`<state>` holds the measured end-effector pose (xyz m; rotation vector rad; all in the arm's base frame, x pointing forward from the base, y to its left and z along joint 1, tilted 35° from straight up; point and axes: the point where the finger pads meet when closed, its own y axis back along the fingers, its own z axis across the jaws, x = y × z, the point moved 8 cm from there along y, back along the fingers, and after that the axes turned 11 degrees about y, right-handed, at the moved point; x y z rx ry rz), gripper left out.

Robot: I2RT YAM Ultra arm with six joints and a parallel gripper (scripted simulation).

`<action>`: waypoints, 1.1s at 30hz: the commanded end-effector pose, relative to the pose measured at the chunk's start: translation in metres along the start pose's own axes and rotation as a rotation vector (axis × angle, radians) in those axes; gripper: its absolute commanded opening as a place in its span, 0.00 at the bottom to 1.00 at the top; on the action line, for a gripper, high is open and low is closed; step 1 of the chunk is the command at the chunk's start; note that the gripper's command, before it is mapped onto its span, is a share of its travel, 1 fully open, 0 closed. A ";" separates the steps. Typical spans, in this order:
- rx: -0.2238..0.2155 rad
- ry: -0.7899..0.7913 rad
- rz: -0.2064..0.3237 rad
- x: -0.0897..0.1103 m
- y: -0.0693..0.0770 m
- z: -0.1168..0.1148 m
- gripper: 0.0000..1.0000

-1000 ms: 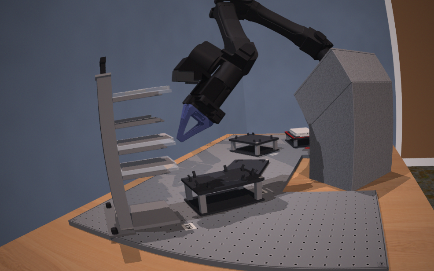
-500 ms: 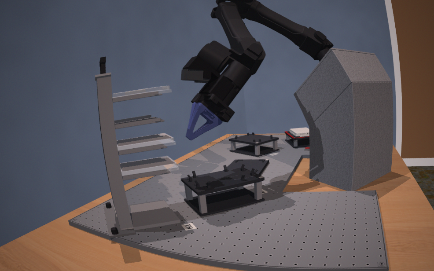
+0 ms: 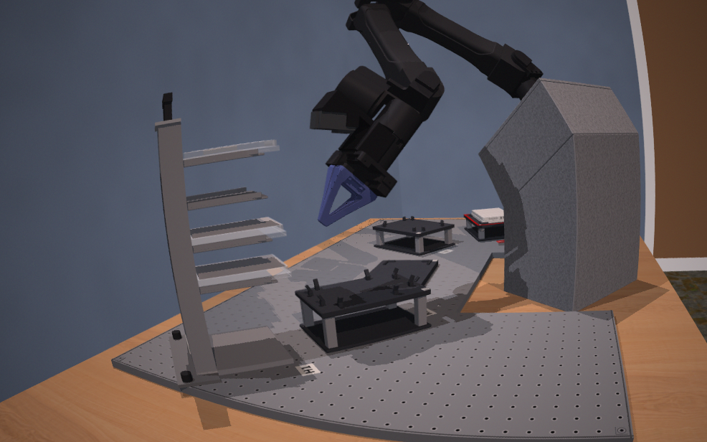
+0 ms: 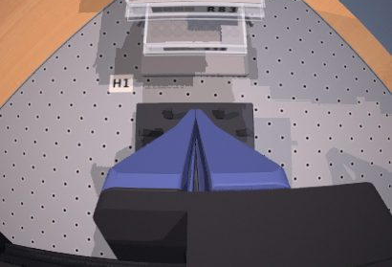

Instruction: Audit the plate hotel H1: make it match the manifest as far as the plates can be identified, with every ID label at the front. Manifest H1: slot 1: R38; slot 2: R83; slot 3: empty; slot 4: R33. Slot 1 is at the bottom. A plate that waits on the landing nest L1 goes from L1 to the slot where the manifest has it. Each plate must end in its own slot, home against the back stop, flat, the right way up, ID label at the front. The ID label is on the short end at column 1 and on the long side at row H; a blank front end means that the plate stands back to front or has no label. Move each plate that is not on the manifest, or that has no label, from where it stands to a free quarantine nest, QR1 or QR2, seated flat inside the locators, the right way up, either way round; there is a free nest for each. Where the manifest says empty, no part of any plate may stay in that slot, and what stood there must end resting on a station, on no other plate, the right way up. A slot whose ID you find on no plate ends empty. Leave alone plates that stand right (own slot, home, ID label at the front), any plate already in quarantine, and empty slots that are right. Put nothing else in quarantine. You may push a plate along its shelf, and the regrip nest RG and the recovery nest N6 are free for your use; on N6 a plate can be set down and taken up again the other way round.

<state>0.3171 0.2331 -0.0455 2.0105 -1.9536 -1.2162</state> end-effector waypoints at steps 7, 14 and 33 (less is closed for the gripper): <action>0.003 -0.009 -0.033 0.003 0.016 -0.001 0.00; -0.001 -0.007 -0.028 0.010 0.022 0.001 0.00; 0.003 -0.005 -0.020 0.016 0.043 0.003 0.00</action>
